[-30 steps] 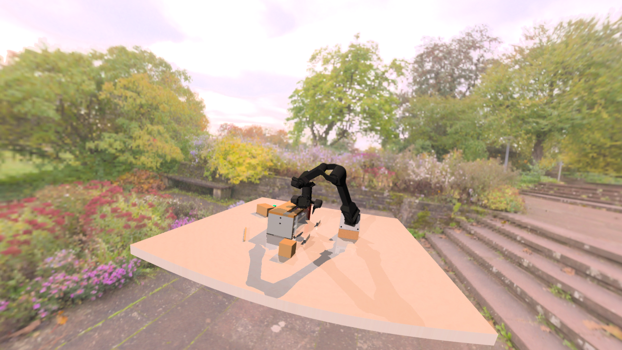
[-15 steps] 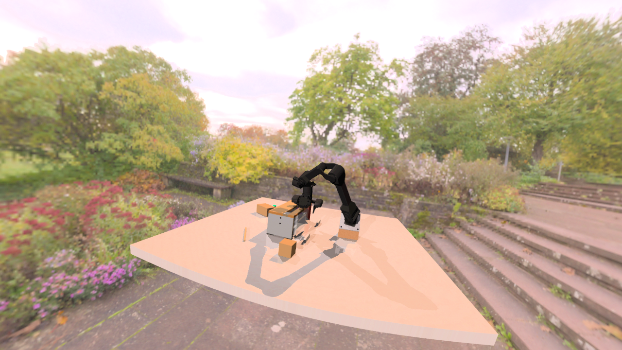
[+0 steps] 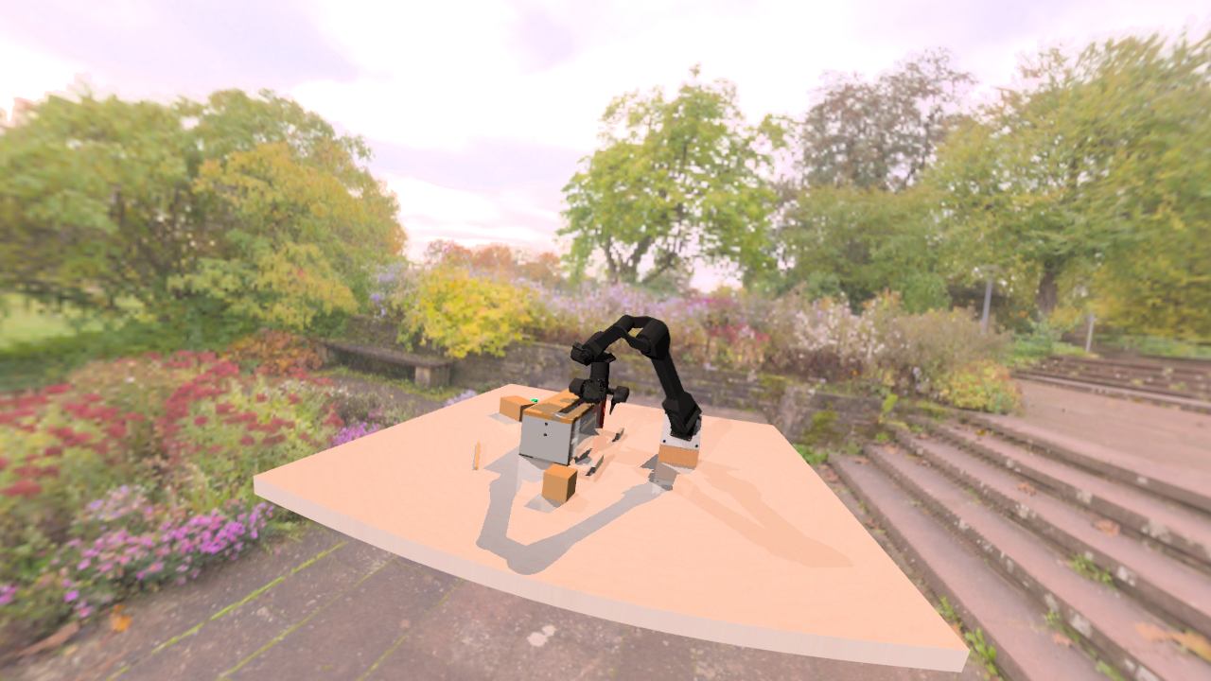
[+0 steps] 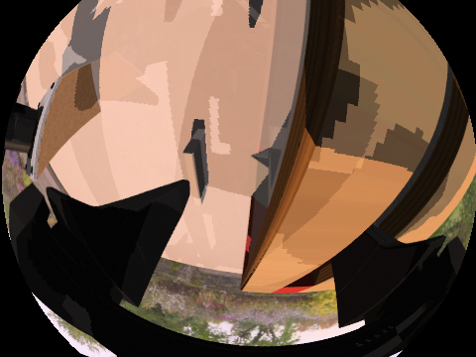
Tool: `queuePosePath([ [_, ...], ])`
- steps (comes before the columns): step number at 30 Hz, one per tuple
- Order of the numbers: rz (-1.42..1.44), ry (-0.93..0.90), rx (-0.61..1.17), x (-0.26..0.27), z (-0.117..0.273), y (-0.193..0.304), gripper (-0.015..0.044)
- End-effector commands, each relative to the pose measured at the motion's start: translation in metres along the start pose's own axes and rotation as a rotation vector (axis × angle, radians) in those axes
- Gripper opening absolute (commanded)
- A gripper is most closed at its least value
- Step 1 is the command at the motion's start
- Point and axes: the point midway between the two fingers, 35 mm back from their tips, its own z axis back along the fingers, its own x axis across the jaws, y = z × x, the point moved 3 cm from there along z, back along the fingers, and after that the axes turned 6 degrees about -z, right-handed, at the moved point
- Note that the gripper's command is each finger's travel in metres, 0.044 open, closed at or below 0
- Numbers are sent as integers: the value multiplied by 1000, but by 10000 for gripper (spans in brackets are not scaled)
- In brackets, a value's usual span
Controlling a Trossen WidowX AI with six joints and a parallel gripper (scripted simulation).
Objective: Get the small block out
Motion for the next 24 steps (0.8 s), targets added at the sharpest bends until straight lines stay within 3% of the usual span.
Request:
queuePosePath([
  [1,0,-9,3,0,-4,6,400],
  [24,0,-9,4,-2,-12,27,400],
])
